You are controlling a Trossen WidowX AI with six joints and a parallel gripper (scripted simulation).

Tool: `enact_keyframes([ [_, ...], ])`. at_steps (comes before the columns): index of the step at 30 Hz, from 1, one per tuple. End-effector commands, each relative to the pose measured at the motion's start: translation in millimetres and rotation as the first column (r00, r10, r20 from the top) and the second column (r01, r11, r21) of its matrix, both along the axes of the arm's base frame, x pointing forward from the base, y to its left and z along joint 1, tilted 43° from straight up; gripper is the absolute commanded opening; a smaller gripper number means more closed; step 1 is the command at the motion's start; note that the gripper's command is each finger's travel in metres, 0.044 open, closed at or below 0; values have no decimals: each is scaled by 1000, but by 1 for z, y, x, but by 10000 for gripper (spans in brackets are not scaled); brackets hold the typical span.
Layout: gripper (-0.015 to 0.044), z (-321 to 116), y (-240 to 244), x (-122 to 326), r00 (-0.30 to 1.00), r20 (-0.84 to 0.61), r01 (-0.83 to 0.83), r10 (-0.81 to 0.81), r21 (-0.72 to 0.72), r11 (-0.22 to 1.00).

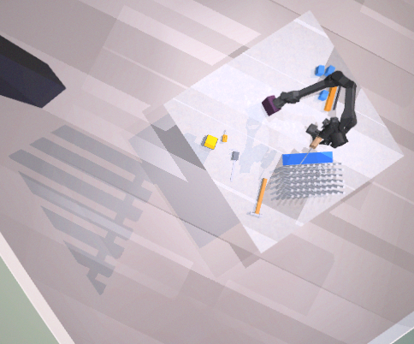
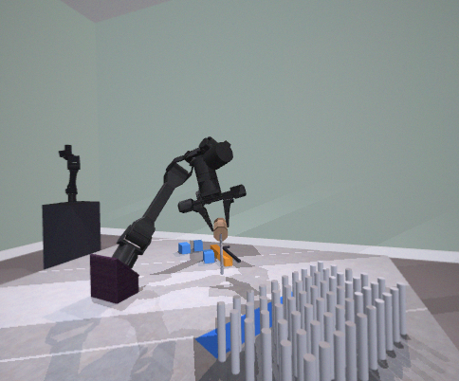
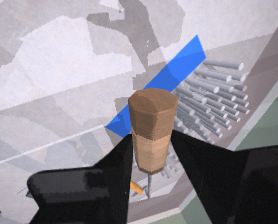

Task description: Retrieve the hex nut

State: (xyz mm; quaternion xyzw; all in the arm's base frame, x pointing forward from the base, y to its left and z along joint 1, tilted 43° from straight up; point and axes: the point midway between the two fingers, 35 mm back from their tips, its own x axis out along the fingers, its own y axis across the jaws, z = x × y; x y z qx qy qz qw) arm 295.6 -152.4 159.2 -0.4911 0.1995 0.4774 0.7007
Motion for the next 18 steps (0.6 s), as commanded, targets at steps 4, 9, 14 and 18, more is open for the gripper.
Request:
enact_keyframes([
  [4, 0, 17, 30, -10, 978, 155, -132, 142, -70, 989],
  [9, 0, 26, 50, -17, 939, 251, -209, 236, -130, 969],
  [14, 0, 34, 70, -25, 881, 339, -275, 329, -198, 941],
  [18, 0, 40, 84, -33, 826, 400, -316, 397, -256, 914],
])
